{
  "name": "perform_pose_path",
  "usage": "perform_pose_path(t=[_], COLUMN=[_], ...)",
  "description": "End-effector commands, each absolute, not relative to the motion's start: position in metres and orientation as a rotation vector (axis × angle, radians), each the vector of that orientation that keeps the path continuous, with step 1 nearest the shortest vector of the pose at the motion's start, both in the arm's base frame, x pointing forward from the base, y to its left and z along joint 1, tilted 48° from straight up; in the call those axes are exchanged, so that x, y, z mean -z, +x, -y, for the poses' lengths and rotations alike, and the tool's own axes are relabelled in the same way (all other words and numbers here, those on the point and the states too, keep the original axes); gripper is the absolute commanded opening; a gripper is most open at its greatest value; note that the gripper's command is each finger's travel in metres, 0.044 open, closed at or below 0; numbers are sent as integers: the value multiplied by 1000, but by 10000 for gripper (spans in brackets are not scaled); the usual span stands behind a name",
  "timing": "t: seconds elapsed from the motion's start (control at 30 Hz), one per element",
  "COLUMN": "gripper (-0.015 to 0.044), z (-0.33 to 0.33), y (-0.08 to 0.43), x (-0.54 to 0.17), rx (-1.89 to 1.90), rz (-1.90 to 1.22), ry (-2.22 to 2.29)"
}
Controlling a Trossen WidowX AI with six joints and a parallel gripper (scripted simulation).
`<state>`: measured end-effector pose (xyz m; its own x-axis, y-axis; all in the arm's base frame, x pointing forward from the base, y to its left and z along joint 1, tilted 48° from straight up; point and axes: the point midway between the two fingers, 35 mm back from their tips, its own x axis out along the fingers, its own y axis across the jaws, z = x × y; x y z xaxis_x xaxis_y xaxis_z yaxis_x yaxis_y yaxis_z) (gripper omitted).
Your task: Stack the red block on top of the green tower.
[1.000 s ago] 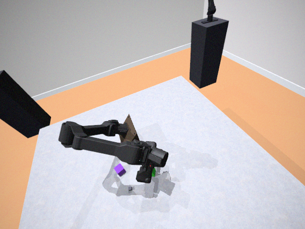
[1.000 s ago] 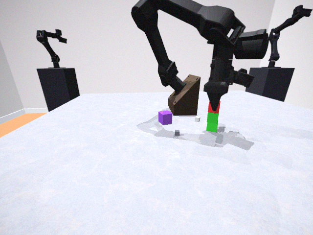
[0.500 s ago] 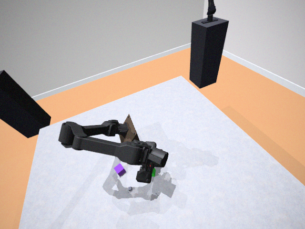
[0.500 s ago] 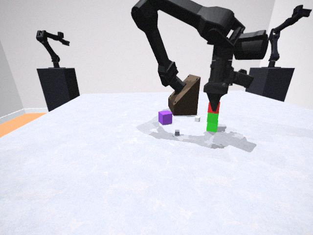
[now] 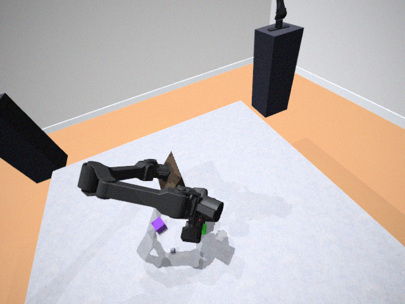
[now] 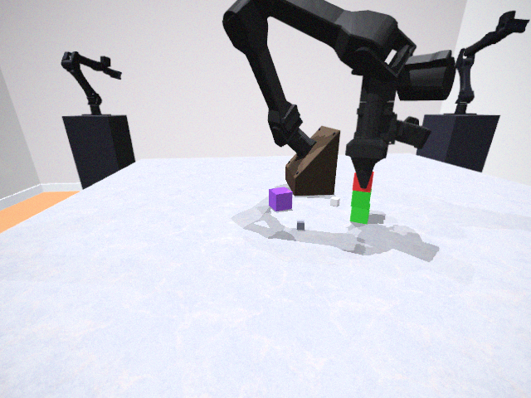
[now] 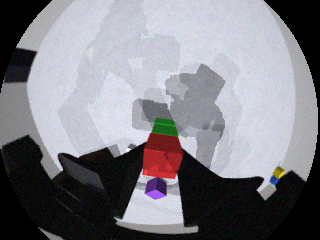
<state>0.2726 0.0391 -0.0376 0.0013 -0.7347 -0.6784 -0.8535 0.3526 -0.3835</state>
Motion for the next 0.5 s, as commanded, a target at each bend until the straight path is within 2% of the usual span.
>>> perform_pose_path(t=[0.0, 0.4, 0.47], gripper=[105, 420, 440], z=[-39, -39, -39], y=[273, 273, 273], x=[38, 38, 38], rx=[-173, -173, -173], rz=[-1758, -1758, -1758], ry=[-1409, -1409, -1409])
